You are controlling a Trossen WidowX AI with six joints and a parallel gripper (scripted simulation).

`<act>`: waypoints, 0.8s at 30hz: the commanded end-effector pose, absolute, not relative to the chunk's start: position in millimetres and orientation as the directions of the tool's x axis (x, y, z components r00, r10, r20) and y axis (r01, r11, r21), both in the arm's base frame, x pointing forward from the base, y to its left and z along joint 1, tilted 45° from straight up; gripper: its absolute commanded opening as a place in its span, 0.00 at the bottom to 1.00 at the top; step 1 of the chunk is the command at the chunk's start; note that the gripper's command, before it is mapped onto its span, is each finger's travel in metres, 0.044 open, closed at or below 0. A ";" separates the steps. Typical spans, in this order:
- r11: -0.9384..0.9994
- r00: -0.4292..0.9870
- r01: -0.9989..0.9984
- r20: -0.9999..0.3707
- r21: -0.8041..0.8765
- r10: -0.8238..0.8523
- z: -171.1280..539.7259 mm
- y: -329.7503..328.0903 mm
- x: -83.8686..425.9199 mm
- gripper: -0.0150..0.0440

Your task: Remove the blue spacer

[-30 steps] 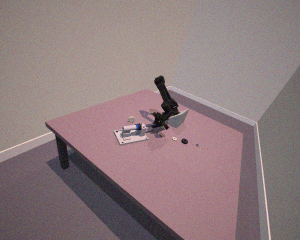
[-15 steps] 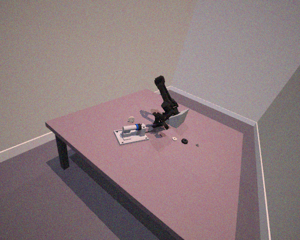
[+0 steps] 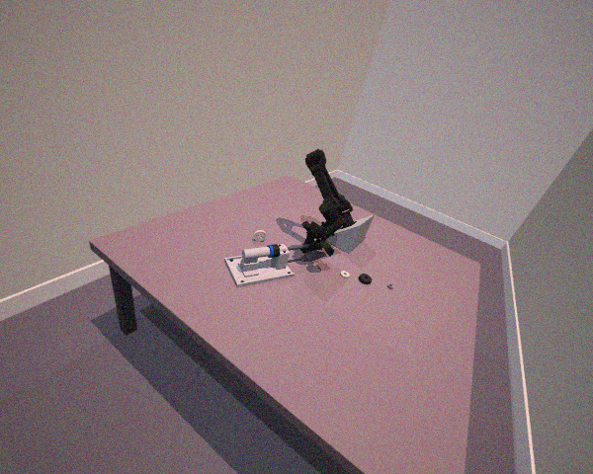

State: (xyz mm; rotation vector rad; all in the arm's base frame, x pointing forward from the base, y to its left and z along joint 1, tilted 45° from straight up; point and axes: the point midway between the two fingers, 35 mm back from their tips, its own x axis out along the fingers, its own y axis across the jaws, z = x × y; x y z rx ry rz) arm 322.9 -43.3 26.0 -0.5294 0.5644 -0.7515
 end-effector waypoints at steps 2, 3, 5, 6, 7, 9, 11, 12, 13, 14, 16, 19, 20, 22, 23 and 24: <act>0.615 0.597 0.481 -0.280 -0.624 -0.752 25.6 -43.5 321.2 0.25; 0.615 0.597 0.481 -0.280 -0.624 -0.752 25.6 -43.5 321.1 0.25; 0.615 0.597 0.481 -0.280 -0.624 -0.752 25.5 -43.4 320.8 0.25; 0.615 0.597 0.481 -0.280 -0.624 -0.752 25.4 -43.3 320.7 0.25; 0.615 0.597 0.481 -0.280 -0.624 -0.752 25.4 -43.3 320.6 0.25; 0.615 0.597 0.481 -0.280 -0.624 -0.752 25.3 -43.2 320.4 0.25; 0.615 0.597 0.481 -0.280 -0.624 -0.752 25.2 -43.1 320.2 0.25; 0.615 0.597 0.481 -0.280 -0.624 -0.752 25.2 -43.1 320.0 0.25; 0.615 0.597 0.481 -0.280 -0.624 -0.752 25.1 -43.0 319.9 0.25; 0.615 0.597 0.481 -0.280 -0.624 -0.752 25.1 -43.0 319.8 0.25; 0.615 0.597 0.481 -0.280 -0.624 -0.752 25.0 -42.9 319.6 0.25; 0.615 0.597 0.481 -0.280 -0.624 -0.752 24.9 -42.7 319.2 0.25; 0.615 0.597 0.481 -0.280 -0.624 -0.752 24.8 -42.7 319.1 0.25; 0.615 0.597 0.481 -0.280 -0.624 -0.752 24.7 -42.6 318.9 0.25; 0.615 0.597 0.481 -0.280 -0.624 -0.752 24.7 -42.5 318.8 0.25; 0.615 0.597 0.481 -0.280 -0.624 -0.752 24.7 -42.5 318.7 0.25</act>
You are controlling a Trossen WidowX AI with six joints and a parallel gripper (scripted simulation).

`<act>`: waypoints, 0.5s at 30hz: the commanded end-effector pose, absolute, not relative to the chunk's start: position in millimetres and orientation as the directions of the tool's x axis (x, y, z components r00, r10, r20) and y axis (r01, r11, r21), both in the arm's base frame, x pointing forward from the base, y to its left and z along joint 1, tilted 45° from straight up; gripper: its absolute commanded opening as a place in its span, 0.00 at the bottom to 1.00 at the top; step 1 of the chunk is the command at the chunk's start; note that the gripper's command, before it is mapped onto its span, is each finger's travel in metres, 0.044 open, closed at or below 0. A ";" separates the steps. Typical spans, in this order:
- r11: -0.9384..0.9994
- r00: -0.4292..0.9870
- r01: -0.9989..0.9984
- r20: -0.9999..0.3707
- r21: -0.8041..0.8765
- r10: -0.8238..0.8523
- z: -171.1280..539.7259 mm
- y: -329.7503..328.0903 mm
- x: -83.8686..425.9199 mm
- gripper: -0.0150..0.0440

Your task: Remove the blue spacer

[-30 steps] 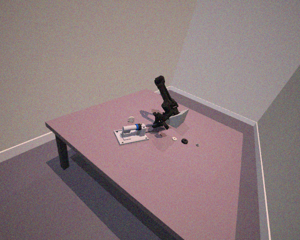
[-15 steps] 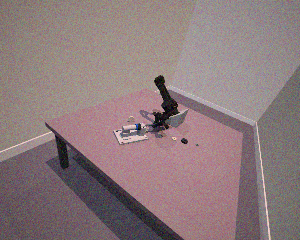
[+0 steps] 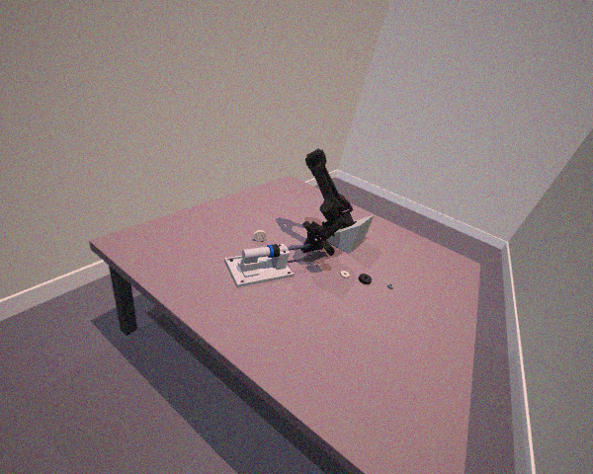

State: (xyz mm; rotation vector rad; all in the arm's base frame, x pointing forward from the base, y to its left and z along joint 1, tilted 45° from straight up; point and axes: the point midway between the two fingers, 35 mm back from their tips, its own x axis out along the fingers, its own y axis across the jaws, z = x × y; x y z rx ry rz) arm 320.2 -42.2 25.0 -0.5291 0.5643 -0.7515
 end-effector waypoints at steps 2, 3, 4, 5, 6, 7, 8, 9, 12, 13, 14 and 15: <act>0.615 0.597 0.481 -0.280 -0.624 -0.752 24.6 -42.4 318.5 0.25; 0.615 0.597 0.481 -0.280 -0.624 -0.752 24.5 -42.3 318.3 0.25; 0.615 0.597 0.481 -0.280 -0.624 -0.752 24.5 -42.3 318.2 0.25; 0.615 0.597 0.481 -0.280 -0.624 -0.752 24.4 -42.3 318.1 0.25; 0.615 0.597 0.481 -0.280 -0.624 -0.752 24.4 -42.2 318.0 0.25; 0.615 0.597 0.481 -0.280 -0.624 -0.752 24.4 -42.2 317.9 0.25; 0.615 0.597 0.481 -0.280 -0.624 -0.752 24.3 -42.1 317.8 0.25; 0.615 0.597 0.481 -0.280 -0.624 -0.752 24.3 -42.1 317.7 0.25; 0.615 0.597 0.481 -0.280 -0.624 -0.752 24.1 -41.9 317.3 0.25; 0.615 0.597 0.481 -0.280 -0.624 -0.752 24.1 -41.9 317.2 0.25; 0.615 0.597 0.481 -0.280 -0.624 -0.752 24.1 -41.8 317.1 0.25; 0.615 0.597 0.481 -0.280 -0.624 -0.752 24.0 -41.8 317.0 0.25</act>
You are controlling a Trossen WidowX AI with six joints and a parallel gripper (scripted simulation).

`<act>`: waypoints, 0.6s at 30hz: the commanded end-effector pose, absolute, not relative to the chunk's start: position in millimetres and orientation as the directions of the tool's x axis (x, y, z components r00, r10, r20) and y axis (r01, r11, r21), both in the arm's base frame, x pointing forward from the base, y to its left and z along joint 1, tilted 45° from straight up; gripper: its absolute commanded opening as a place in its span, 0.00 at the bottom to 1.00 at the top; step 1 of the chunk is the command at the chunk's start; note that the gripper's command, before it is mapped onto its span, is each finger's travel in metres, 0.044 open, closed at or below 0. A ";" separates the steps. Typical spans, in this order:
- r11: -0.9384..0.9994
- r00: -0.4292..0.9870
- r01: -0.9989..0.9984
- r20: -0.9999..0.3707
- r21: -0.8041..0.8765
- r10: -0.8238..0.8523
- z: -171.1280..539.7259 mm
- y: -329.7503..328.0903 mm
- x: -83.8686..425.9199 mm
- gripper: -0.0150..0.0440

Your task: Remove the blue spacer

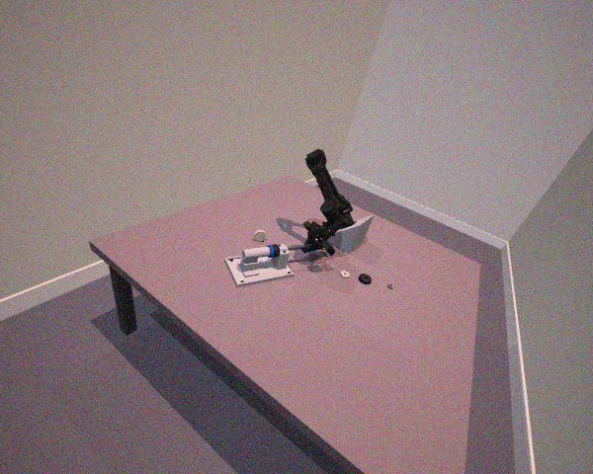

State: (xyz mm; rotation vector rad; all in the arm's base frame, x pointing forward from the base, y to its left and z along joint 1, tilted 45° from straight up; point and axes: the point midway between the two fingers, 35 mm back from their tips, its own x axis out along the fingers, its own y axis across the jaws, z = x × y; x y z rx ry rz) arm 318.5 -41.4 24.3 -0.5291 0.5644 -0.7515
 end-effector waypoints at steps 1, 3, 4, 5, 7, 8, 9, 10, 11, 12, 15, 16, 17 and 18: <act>0.615 0.597 0.481 -0.280 -0.624 -0.752 24.0 -41.7 316.9 0.25; 0.615 0.597 0.481 -0.280 -0.624 -0.751 23.9 -41.6 316.6 0.25; 0.615 0.597 0.481 -0.280 -0.624 -0.751 23.8 -41.6 316.5 0.25; 0.615 0.597 0.481 -0.280 -0.624 -0.751 23.8 -41.5 316.4 0.25; 0.615 0.597 0.481 -0.280 -0.624 -0.751 23.7 -41.4 316.2 0.25; 0.615 0.597 0.481 -0.280 -0.624 -0.751 23.7 -41.4 316.1 0.25; 0.615 0.597 0.481 -0.280 -0.624 -0.751 23.6 -41.3 316.0 0.25; 0.615 0.597 0.481 -0.280 -0.624 -0.751 23.6 -41.3 315.8 0.25; 0.615 0.597 0.481 -0.280 -0.624 -0.751 23.5 -41.3 315.7 0.25; 0.615 0.597 0.481 -0.280 -0.624 -0.751 23.5 -41.2 315.6 0.25; 0.615 0.597 0.481 -0.280 -0.624 -0.751 23.4 -41.1 315.3 0.25; 0.615 0.597 0.481 -0.280 -0.624 -0.751 23.3 -41.0 315.2 0.25; 0.615 0.597 0.481 -0.280 -0.624 -0.751 23.3 -41.0 315.1 0.25; 0.615 0.597 0.481 -0.280 -0.624 -0.751 23.2 -40.9 314.9 0.25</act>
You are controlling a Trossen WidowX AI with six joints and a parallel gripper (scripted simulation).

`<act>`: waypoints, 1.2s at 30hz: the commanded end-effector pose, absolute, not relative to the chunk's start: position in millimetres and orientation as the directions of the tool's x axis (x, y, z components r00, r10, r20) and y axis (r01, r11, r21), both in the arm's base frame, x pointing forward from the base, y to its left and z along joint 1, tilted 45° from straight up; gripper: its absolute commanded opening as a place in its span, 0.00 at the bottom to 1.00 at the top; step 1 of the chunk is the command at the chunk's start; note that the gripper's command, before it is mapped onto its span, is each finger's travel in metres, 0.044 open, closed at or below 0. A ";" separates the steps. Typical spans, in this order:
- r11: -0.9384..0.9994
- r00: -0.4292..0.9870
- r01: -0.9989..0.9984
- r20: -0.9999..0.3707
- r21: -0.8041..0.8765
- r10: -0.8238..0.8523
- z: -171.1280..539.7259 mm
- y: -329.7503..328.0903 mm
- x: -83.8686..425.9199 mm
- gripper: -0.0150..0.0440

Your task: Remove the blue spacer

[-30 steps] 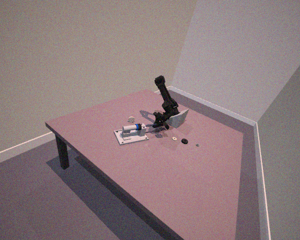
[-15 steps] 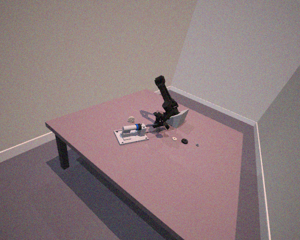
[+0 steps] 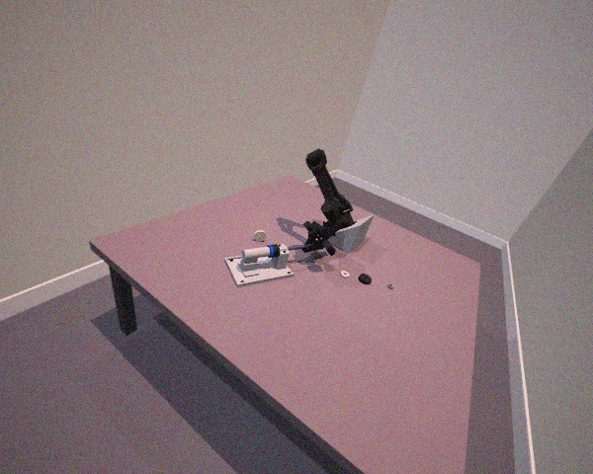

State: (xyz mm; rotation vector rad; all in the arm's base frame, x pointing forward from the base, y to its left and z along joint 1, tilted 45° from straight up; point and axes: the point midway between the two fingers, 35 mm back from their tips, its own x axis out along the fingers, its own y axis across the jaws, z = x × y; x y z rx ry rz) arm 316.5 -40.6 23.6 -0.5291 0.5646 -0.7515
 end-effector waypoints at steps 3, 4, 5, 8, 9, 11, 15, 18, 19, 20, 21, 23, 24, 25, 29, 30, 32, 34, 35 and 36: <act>0.615 0.597 0.481 -0.280 -0.624 -0.751 23.1 -40.8 314.6 0.25; 0.615 0.597 0.481 -0.280 -0.624 -0.751 23.1 -40.7 314.5 0.25; 0.615 0.597 0.481 -0.280 -0.624 -0.751 23.0 -40.7 314.4 0.25; 0.615 0.597 0.481 -0.281 -0.624 -0.751 22.9 -40.5 314.0 0.25; 0.615 0.597 0.481 -0.281 -0.624 -0.751 22.9 -40.5 313.9 0.25; 0.615 0.597 0.481 -0.281 -0.624 -0.751 22.8 -40.4 313.7 0.25; 0.615 0.597 0.481 -0.281 -0.624 -0.751 22.6 -40.2 313.2 0.25; 0.615 0.597 0.481 -0.281 -0.624 -0.751 22.5 -40.1 312.9 0.25; 0.615 0.597 0.481 -0.281 -0.624 -0.751 22.4 -40.0 312.8 0.25; 0.615 0.597 0.481 -0.281 -0.624 -0.751 22.4 -40.0 312.7 0.25; 0.615 0.597 0.481 -0.281 -0.624 -0.751 22.3 -39.9 312.6 0.25; 0.615 0.597 0.481 -0.281 -0.624 -0.751 22.3 -39.8 312.3 0.25; 0.615 0.597 0.481 -0.281 -0.624 -0.751 22.2 -39.8 312.2 0.25; 0.615 0.597 0.481 -0.281 -0.624 -0.751 22.2 -39.7 312.1 0.25; 0.615 0.597 0.481 -0.281 -0.624 -0.751 22.0 -39.5 311.7 0.25; 0.615 0.597 0.481 -0.281 -0.624 -0.751 22.0 -39.5 311.5 0.25; 0.617 0.599 0.478 -0.282 -0.625 -0.750 22.2 -39.2 312.9 0.25; 0.617 0.599 0.478 -0.282 -0.625 -0.750 22.2 -39.2 312.9 0.25; 0.617 0.599 0.478 -0.282 -0.625 -0.750 22.2 -39.2 312.9 0.25; 0.617 0.599 0.478 -0.282 -0.625 -0.750 22.2 -39.2 312.9 0.25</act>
